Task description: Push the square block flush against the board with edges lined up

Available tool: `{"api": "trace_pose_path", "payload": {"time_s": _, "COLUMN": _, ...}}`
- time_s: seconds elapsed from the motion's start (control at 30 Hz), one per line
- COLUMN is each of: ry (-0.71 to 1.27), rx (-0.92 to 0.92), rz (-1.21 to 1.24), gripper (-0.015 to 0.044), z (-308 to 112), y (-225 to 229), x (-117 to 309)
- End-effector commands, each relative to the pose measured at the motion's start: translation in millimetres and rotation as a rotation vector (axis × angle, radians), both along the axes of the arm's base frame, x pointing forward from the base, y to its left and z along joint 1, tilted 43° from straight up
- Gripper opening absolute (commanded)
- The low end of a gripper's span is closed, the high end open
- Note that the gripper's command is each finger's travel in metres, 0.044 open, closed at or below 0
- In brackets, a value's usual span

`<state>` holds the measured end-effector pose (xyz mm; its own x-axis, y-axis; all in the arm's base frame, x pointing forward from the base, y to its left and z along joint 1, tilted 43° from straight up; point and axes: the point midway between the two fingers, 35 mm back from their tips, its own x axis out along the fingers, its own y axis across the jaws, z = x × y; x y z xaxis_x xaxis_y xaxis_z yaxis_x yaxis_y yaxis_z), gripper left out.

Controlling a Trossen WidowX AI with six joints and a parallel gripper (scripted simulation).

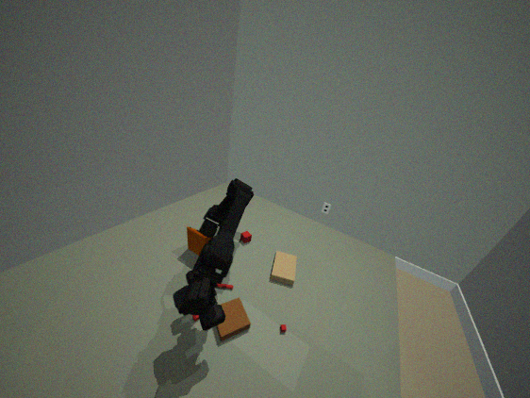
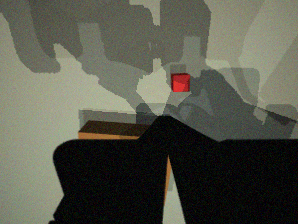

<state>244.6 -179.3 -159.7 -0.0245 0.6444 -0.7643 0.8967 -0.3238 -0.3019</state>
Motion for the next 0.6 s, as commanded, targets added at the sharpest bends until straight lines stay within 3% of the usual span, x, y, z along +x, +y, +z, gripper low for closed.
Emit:
{"api": "trace_pose_path", "payload": {"time_s": 0.0, "ry": 0.041, "rx": 0.034, "rz": -0.062, "gripper": 0.0000, "z": 4.0, "y": 5.2, "x": -4.4}}
{"api": "trace_pose_path", "payload": {"time_s": 0.13, "ry": 0.041, "rx": 0.034, "rz": -0.062, "gripper": 0.0000, "z": 1.6, "y": 7.2, "x": -4.1}}
{"api": "trace_pose_path", "payload": {"time_s": 0.27, "ry": 0.041, "rx": 0.035, "rz": -0.061, "gripper": 0.0000, "z": -34.1, "y": 39.5, "x": -3.5}}
{"api": "trace_pose_path", "payload": {"time_s": 0.57, "ry": 0.041, "rx": 0.035, "rz": -0.061, "gripper": 0.0000, "z": -34.1, "y": 43.7, "x": -1.4}}
